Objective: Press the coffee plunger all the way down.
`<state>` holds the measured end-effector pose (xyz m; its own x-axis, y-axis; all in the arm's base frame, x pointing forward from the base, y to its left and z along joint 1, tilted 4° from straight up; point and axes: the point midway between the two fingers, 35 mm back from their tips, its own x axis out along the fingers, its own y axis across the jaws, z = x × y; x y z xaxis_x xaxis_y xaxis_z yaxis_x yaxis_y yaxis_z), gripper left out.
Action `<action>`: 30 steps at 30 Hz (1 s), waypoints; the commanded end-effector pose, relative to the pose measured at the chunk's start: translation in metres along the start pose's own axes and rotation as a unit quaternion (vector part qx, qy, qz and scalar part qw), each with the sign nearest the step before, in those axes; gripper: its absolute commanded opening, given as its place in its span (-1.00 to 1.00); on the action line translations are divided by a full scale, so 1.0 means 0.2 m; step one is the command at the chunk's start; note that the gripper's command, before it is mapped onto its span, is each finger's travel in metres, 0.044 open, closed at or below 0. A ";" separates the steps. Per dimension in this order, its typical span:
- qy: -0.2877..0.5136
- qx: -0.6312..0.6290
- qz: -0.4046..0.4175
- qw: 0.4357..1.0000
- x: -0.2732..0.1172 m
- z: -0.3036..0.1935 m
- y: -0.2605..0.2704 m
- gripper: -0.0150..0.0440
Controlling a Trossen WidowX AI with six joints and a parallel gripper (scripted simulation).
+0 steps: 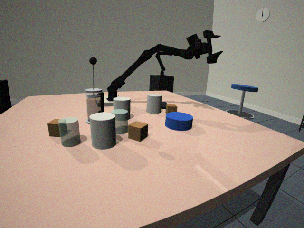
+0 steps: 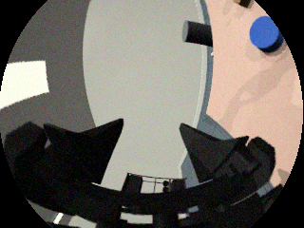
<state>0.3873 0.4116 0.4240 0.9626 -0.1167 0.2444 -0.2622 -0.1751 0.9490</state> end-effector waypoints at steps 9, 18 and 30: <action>-0.017 -0.126 0.005 0.992 0.32 0.32 0.13 1.00; -0.031 -0.320 -0.020 0.947 0.65 0.97 0.31 1.00; -0.052 -0.553 -0.142 0.820 0.62 2.00 0.47 1.00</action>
<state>0.4708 0.0221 0.4670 0.9541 -0.2943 0.0551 0.1877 0.7313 0.6557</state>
